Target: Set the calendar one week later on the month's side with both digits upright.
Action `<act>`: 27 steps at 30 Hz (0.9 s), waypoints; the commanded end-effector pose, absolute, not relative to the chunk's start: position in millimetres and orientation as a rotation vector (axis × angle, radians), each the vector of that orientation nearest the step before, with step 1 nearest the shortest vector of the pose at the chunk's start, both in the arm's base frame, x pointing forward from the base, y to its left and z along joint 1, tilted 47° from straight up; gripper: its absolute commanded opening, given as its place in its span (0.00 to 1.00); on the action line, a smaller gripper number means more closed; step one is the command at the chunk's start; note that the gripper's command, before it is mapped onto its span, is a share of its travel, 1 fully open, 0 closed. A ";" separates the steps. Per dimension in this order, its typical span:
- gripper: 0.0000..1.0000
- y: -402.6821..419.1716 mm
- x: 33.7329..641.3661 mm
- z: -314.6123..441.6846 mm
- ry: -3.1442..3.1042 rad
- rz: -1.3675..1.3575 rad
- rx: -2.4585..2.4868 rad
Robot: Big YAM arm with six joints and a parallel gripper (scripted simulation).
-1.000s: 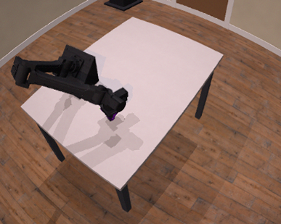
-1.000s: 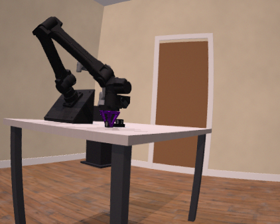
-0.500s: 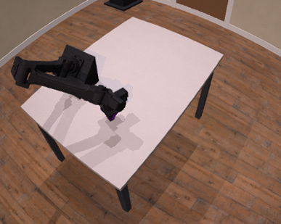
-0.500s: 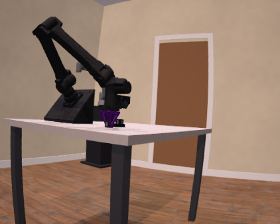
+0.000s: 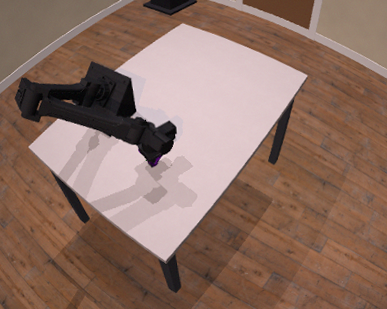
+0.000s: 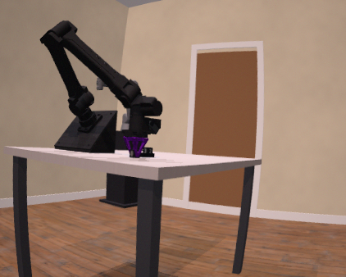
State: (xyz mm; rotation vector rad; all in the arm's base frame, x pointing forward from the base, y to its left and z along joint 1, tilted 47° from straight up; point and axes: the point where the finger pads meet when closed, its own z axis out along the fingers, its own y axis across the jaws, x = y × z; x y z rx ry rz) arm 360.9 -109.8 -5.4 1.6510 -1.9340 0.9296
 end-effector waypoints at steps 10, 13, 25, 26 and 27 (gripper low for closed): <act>0.25 -111.7 370.2 -5.8 -1.943 0.936 1.656; 0.25 -111.7 370.2 -5.8 -1.943 0.937 1.656; 0.32 -111.7 370.2 -5.8 -1.943 0.937 1.656; 0.32 -111.7 370.2 -5.8 -1.943 0.937 1.656; 0.36 -111.7 370.2 -5.8 -1.943 0.937 1.656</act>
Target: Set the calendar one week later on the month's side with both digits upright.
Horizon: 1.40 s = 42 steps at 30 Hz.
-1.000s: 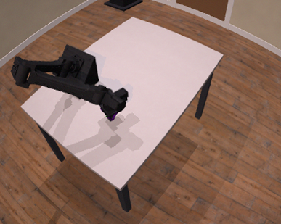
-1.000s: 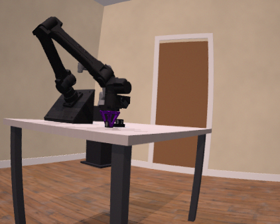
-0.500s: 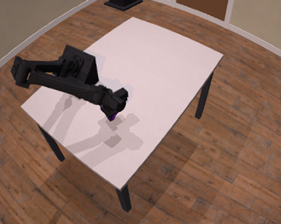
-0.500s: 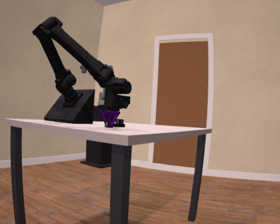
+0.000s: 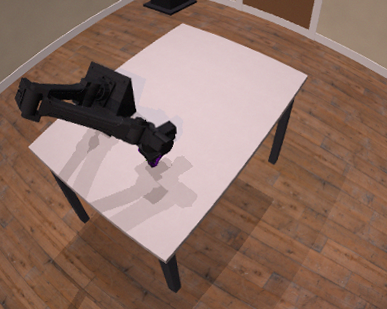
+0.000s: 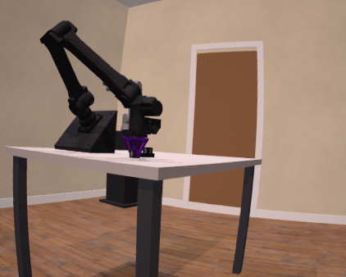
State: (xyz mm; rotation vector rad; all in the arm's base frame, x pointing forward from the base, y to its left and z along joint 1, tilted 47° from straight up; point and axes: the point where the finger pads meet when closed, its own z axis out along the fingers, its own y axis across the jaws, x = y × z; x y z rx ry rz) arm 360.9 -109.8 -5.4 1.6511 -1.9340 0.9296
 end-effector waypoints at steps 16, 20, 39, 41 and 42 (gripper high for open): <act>0.44 -111.7 370.2 -5.8 -1.943 0.937 1.656; 0.44 -102.8 372.0 0.0 -1.937 0.943 1.669; 0.44 -43.5 371.5 61.1 -1.967 0.976 1.671; 0.44 -38.0 370.8 66.0 -1.969 0.975 1.672; 0.44 -38.0 370.8 66.0 -1.969 0.975 1.672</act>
